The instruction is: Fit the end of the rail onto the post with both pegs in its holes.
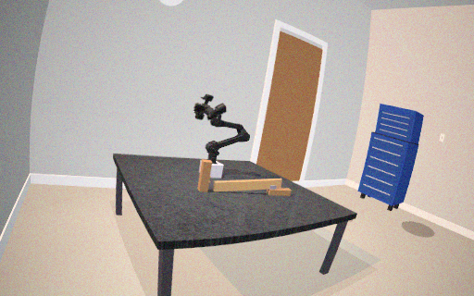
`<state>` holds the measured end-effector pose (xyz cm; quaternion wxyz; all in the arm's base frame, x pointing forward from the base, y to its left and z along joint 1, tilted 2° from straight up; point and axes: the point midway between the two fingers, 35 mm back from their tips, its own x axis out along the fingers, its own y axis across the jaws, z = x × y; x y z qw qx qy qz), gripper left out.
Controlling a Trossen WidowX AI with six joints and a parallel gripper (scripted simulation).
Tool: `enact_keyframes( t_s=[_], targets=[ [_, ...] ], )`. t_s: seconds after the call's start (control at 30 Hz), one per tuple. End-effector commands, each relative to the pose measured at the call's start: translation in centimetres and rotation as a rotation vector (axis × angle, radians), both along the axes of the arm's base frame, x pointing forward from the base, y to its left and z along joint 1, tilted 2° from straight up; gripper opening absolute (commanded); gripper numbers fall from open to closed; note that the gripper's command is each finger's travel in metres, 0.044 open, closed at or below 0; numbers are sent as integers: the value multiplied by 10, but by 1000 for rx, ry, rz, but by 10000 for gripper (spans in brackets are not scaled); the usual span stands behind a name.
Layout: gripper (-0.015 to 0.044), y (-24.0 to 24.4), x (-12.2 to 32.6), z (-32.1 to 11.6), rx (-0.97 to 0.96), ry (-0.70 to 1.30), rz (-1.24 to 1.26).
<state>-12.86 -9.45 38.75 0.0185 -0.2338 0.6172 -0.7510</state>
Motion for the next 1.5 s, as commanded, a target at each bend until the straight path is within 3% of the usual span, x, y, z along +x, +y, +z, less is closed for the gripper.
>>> enact_keyframes(
  t_s=[0.0, 0.17, 0.37, 0.8, 1.1, 1.47],
  targets=[
    [426, -1, 0, 0, 1, 1, 4],
    [440, -37, 18, 6, 50, 39, 147],
    [440, -102, 72, 7, 148, 105, 451],
    [440, -175, 242, -33, 406, 205, 1117],
    [440, -152, 375, -92, 670, 243, 1569],
    [440, -43, 490, -188, 1135, 259, 1996]
  ],
)
